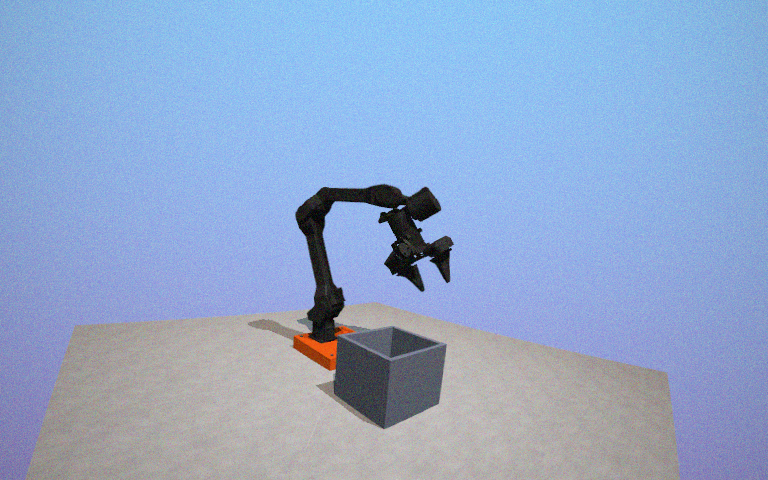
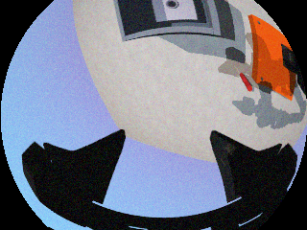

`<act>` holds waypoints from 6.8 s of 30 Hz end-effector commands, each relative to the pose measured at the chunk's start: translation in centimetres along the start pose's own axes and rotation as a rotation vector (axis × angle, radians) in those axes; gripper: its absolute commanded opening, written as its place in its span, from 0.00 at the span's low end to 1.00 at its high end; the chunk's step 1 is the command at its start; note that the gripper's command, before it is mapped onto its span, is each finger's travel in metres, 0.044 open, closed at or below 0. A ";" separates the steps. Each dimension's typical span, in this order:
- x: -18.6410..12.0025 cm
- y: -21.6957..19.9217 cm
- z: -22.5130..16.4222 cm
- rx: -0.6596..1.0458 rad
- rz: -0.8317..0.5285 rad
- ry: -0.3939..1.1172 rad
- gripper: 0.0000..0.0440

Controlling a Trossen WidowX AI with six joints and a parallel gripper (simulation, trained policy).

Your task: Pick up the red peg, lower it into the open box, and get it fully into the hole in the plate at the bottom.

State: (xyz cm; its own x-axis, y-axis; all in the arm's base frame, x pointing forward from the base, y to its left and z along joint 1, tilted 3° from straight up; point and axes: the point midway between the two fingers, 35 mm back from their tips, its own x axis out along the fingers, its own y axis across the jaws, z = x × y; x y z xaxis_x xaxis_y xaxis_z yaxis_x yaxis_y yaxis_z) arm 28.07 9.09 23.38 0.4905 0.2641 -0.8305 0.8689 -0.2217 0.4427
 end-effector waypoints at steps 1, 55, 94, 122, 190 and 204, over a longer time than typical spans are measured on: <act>1.0 -2.7 -0.4 -0.046 -0.114 0.003 1.00; 11.3 -18.7 6.0 -0.288 -0.662 -0.118 0.53; 5.8 -11.4 2.6 -0.374 -0.360 0.054 0.00; -1.7 -3.9 8.8 -0.421 -0.218 -0.175 0.00; 9.1 -0.8 19.9 -0.464 -0.380 -0.126 0.00; 9.2 -1.5 20.8 -0.462 -0.444 -0.099 0.36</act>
State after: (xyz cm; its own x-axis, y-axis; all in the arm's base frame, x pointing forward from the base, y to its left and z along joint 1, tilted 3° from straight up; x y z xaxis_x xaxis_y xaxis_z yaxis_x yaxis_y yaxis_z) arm 29.99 -7.22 9.00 0.1179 0.1154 -0.9863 0.9357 0.3196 0.1493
